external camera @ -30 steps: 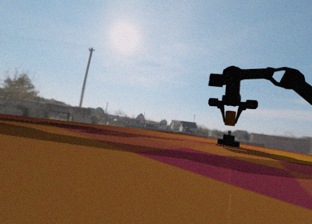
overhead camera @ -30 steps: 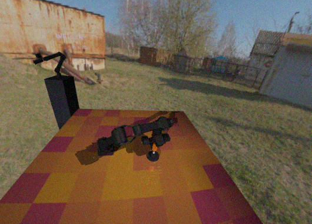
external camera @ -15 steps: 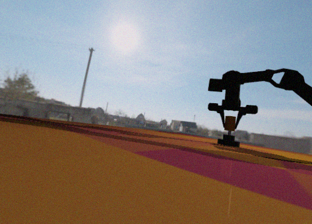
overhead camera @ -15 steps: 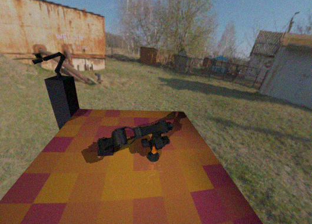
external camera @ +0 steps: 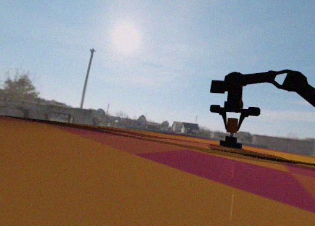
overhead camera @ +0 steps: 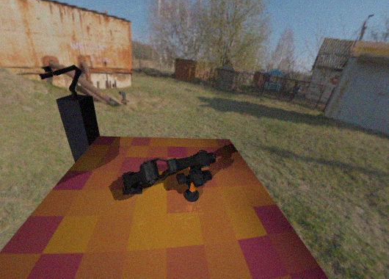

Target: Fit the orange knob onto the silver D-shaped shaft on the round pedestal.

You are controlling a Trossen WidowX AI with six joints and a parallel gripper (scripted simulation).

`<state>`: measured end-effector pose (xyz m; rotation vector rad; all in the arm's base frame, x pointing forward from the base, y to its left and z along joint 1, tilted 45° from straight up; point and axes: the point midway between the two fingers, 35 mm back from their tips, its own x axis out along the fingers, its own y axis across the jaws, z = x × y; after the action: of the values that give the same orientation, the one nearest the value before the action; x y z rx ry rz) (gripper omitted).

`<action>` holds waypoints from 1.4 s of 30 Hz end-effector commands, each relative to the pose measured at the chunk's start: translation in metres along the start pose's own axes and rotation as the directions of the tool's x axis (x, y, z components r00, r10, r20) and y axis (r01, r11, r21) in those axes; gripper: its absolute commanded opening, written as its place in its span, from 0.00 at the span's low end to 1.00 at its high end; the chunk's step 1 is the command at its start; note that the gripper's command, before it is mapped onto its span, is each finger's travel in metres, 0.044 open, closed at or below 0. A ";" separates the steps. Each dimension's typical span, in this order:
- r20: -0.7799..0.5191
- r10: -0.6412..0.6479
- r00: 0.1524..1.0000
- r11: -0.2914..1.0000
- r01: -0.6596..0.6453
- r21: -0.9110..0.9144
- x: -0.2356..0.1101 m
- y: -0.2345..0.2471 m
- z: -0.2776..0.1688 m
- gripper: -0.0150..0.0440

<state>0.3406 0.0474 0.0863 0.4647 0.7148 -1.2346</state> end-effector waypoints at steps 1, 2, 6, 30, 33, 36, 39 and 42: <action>0.003 0.002 1.000 1.000 -0.002 -0.004 0.001 0.000 0.001 0.25; 0.003 0.002 1.000 1.000 -0.002 -0.004 0.001 0.000 0.001 0.25; 0.003 0.002 1.000 1.000 -0.002 -0.002 0.004 -0.001 0.001 0.25; 0.000 0.002 1.000 1.000 -0.002 0.007 0.015 0.000 0.000 0.25; 0.000 0.002 1.000 1.000 -0.002 0.007 0.015 0.000 0.000 0.39; 0.000 0.002 1.000 1.000 -0.002 0.007 0.015 0.000 0.000 0.52; 0.000 0.002 1.000 1.000 -0.002 0.007 0.015 0.000 0.000 0.65; 0.000 0.002 1.000 1.000 -0.002 0.007 0.015 0.000 0.000 0.79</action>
<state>0.3427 0.0366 0.0756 0.4704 0.7102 -1.2351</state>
